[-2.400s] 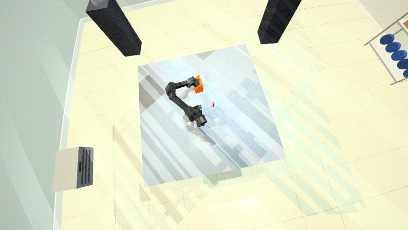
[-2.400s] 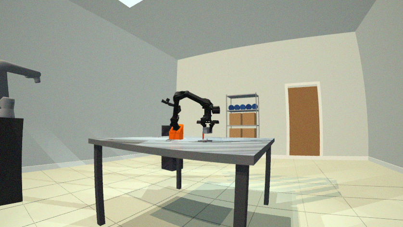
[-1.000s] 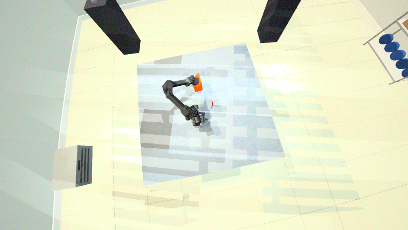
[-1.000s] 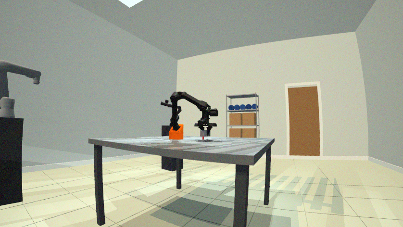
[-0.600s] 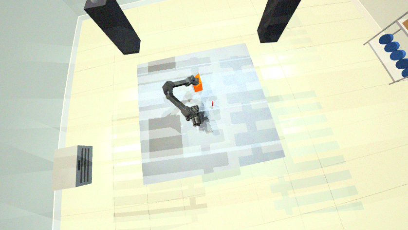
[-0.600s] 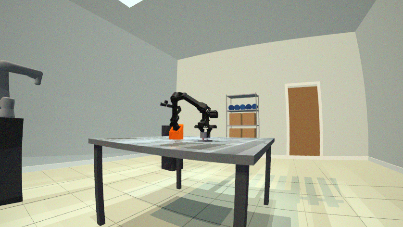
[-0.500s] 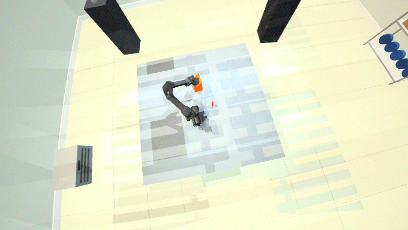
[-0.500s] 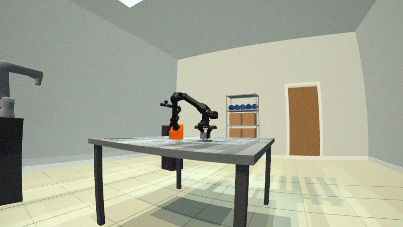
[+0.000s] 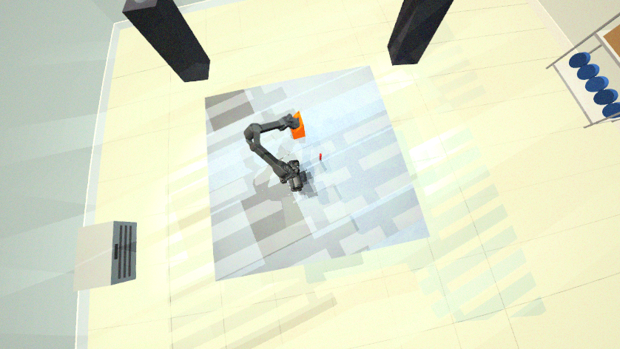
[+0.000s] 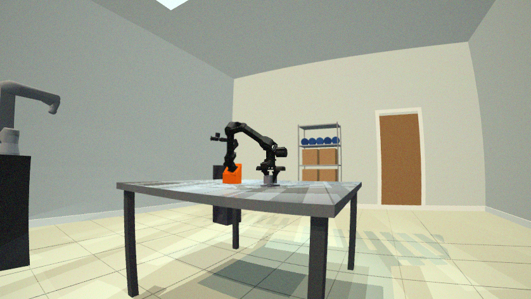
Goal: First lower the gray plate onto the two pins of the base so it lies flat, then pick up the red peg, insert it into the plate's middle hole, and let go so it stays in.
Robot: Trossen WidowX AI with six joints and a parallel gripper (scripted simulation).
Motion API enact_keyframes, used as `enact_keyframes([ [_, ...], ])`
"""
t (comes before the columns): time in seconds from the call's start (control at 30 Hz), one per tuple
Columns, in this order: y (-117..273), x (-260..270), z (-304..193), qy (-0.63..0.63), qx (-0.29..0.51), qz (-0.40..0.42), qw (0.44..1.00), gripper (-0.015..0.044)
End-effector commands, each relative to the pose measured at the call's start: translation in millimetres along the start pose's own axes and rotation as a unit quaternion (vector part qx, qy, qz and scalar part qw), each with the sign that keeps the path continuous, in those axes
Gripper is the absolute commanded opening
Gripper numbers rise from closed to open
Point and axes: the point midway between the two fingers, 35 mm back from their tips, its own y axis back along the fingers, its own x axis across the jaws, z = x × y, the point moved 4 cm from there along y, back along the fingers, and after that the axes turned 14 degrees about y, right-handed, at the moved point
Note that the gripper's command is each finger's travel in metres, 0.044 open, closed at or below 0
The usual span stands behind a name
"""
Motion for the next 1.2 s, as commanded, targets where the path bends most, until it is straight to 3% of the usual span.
enact_keyframes([
  [0.0, 0.7, 0.2, -0.1, -0.001, 0.000, 0.001, 1.000, 0.0157],
  [0.37, 0.7, 0.2, -0.1, -0.001, 0.000, 0.001, 1.000, 0.0440],
  [0.57, 11.3, 2.4, -0.9, 0.000, 0.002, 0.002, 1.000, 0.0440],
  [0.8, 115.5, 0.5, -1.6, 0.004, 0.001, 0.001, 1.000, 0.0440],
  [1.07, 118.2, 2.9, -4.6, 0.004, 0.001, 0.001, 1.000, 0.0440],
  [1.17, 119.7, -0.3, -33.5, 0.040, 0.007, 0.003, 0.999, 0.0440],
])
